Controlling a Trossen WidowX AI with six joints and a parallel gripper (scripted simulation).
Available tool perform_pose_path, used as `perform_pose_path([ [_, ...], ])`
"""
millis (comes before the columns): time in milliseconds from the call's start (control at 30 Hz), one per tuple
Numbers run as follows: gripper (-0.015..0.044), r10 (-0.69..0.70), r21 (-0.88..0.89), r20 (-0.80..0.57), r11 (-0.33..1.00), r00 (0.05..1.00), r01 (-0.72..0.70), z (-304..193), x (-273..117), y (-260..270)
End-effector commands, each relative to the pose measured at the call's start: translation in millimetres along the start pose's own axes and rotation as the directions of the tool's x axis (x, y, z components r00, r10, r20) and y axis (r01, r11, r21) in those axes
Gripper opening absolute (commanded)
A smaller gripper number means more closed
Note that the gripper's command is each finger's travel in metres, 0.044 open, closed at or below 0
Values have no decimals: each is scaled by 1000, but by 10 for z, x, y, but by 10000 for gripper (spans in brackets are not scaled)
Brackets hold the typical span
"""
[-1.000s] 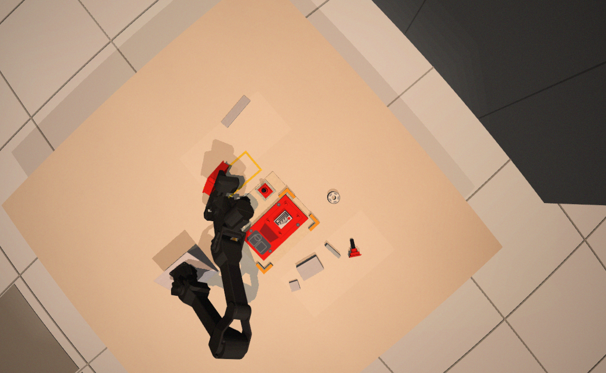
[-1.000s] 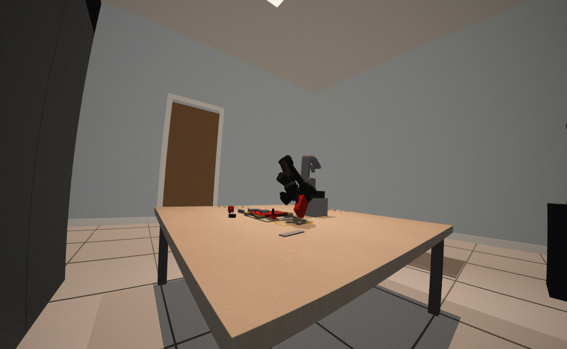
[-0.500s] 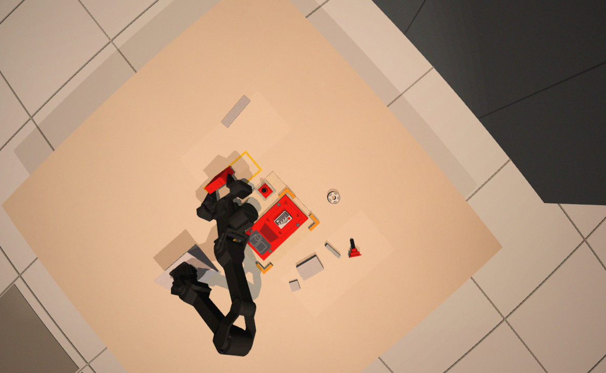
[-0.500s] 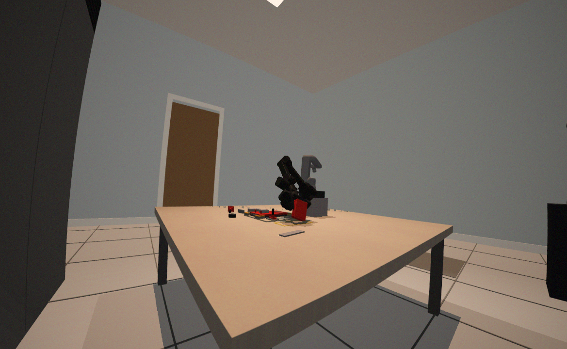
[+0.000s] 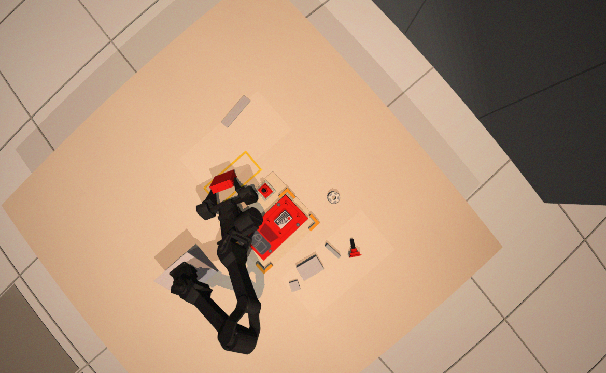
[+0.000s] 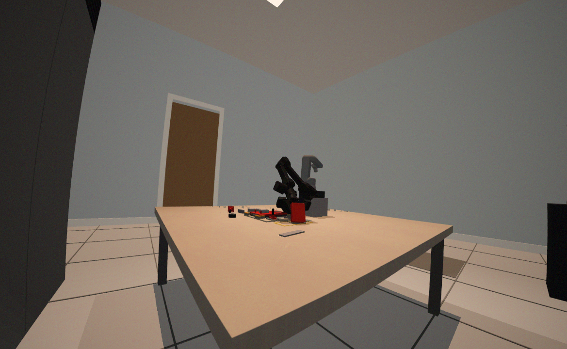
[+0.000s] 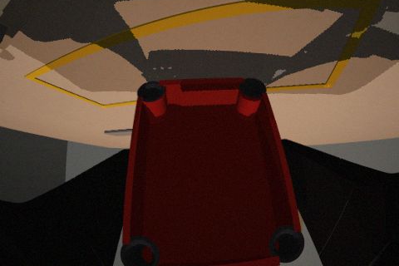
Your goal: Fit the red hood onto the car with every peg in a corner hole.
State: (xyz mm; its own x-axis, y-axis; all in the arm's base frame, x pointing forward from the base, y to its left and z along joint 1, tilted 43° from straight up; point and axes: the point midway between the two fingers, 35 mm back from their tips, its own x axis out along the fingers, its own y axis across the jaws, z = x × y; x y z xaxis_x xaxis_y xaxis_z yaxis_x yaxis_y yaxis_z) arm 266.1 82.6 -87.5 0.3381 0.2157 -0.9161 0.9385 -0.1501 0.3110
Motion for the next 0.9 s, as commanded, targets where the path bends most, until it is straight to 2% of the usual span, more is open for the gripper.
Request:
perform_pose_path([
  [0,53,1,5,1,1000,1000,-1,4,-1,2],
  [500,440,1,5,1,1000,1000,-1,4,-1,2],
  [700,440,-1,10,2,1000,1000,1,-27,-60,28],
  [867,440,-7,29,9,1000,1000,7,-154,-339,111],
])
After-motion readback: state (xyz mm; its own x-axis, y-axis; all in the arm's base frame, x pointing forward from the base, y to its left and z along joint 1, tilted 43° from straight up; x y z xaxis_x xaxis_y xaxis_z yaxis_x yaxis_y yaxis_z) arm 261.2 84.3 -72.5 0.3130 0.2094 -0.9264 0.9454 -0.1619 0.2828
